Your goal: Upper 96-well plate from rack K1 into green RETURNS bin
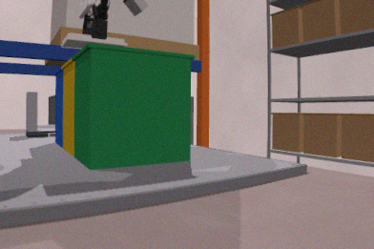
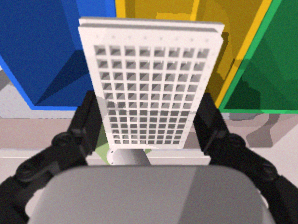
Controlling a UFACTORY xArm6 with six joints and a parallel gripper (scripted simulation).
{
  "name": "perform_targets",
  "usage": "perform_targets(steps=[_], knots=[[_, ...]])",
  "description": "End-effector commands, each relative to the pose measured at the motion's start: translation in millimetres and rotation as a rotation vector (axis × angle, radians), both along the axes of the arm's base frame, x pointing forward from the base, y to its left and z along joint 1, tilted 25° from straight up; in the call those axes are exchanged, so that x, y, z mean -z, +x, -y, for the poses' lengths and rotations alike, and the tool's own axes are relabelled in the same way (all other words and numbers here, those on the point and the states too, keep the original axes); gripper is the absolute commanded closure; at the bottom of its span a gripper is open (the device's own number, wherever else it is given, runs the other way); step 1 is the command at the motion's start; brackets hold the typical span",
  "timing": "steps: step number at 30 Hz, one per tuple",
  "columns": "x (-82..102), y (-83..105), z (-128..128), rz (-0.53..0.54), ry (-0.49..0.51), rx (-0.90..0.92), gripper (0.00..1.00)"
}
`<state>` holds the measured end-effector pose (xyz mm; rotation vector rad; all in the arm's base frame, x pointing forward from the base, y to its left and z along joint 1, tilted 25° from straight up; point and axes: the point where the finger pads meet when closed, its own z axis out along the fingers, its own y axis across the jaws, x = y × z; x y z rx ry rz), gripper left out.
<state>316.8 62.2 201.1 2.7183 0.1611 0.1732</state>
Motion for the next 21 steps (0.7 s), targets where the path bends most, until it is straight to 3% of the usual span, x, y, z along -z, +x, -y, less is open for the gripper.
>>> perform_targets(steps=[1,21], knots=[[-5.5,3.6,9.0,0.003,0.002,-0.001,1.0],[-28.8,17.8,62.7,0.004,0.002,-0.001,1.0]])
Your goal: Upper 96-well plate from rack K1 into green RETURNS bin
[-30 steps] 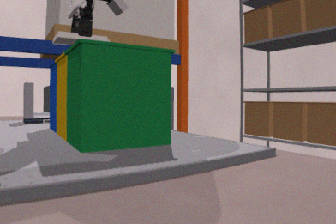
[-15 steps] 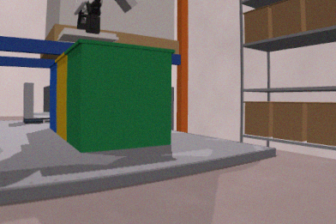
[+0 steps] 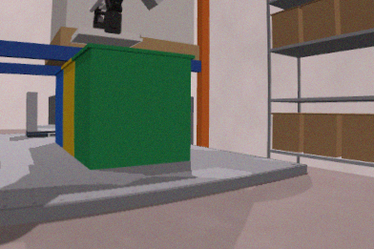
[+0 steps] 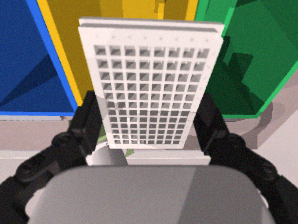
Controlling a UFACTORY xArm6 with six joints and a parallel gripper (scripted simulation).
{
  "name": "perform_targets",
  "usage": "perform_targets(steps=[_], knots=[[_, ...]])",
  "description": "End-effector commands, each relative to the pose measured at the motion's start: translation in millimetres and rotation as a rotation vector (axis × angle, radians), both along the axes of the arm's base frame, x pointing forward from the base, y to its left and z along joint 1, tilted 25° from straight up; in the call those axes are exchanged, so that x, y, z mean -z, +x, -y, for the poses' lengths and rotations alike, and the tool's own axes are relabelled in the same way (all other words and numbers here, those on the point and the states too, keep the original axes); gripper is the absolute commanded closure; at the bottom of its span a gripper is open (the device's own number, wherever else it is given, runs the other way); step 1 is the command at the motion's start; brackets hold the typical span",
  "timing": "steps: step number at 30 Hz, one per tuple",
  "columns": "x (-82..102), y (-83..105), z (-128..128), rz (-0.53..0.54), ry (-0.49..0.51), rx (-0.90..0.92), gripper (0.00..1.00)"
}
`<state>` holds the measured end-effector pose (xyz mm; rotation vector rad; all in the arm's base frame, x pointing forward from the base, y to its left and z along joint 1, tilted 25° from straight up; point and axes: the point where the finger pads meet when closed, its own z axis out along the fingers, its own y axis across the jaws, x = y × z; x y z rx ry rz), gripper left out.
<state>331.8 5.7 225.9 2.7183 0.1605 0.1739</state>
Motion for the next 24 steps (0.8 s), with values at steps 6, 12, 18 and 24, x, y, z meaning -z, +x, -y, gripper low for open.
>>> perform_targets(steps=[6,12,18,24], knots=[[-10.5,6.7,21.1,0.003,0.002,-0.001,1.0],[-17.0,10.7,36.0,0.003,0.001,-0.001,1.0],[-24.8,15.4,53.9,0.003,0.001,-0.001,1.0],[-29.9,18.6,65.8,0.003,0.001,-0.001,1.0]])
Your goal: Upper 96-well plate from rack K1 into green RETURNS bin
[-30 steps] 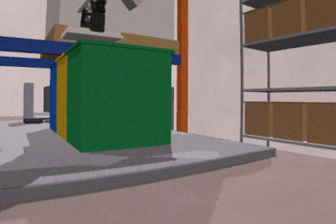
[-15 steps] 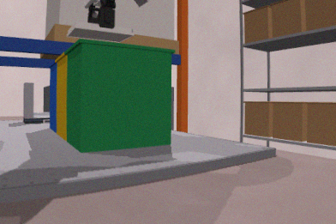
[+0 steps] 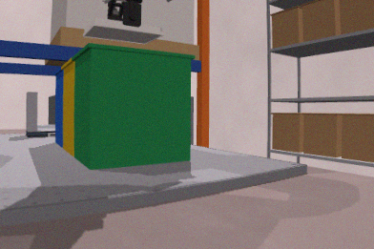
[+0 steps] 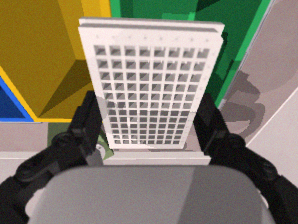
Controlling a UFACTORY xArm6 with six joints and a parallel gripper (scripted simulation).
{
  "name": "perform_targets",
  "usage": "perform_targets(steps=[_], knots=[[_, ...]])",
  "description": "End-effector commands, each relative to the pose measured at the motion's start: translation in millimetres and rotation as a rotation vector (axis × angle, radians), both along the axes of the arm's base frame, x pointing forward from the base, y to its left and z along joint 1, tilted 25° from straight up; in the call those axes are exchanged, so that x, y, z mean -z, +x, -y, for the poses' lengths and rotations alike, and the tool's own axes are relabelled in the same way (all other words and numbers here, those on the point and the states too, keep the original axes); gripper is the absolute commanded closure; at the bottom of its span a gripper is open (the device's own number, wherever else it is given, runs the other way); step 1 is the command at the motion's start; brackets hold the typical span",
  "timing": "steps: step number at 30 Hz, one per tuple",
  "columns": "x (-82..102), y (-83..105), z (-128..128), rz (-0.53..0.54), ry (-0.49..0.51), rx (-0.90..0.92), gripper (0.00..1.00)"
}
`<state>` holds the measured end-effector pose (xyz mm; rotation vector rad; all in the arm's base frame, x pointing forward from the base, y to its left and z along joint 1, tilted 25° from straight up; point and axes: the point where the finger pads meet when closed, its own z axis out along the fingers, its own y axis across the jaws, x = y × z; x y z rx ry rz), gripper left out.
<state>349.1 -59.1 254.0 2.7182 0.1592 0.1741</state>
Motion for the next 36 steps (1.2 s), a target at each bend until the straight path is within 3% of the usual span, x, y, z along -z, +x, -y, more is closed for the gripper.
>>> perform_targets(steps=[1,10,36], knots=[[-3.1,2.2,4.0,0.003,0.001,-0.002,1.0],[-14.5,9.2,30.3,0.003,0.001,-0.002,1.0],[-14.4,9.2,29.9,0.003,0.001,-0.002,1.0]])
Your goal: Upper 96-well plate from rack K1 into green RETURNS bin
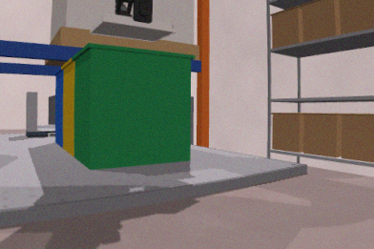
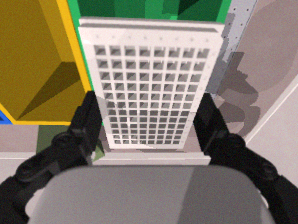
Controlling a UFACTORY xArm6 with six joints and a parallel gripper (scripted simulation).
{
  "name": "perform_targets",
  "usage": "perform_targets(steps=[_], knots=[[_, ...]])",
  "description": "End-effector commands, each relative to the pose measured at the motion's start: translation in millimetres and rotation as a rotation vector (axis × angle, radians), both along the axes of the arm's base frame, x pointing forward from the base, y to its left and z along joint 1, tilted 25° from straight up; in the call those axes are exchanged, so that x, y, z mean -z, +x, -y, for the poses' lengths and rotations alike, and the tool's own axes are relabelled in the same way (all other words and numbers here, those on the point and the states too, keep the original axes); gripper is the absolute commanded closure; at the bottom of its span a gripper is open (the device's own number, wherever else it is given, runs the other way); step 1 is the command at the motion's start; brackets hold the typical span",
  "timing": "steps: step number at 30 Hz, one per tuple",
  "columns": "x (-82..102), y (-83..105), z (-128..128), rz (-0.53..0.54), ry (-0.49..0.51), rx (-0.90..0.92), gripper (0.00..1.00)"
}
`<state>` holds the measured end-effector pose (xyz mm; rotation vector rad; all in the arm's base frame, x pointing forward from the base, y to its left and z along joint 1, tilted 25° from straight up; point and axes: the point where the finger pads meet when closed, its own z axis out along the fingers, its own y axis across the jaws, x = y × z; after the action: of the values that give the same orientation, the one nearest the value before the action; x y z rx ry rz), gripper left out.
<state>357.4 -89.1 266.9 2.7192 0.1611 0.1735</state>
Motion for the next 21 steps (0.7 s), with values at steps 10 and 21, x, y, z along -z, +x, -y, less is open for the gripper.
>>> perform_targets(steps=[10,21], knots=[[-1.4,0.7,-0.4,0.004,0.0,-0.001,1.0],[12.3,2.9,5.4,0.004,0.0,-0.001,1.0]])
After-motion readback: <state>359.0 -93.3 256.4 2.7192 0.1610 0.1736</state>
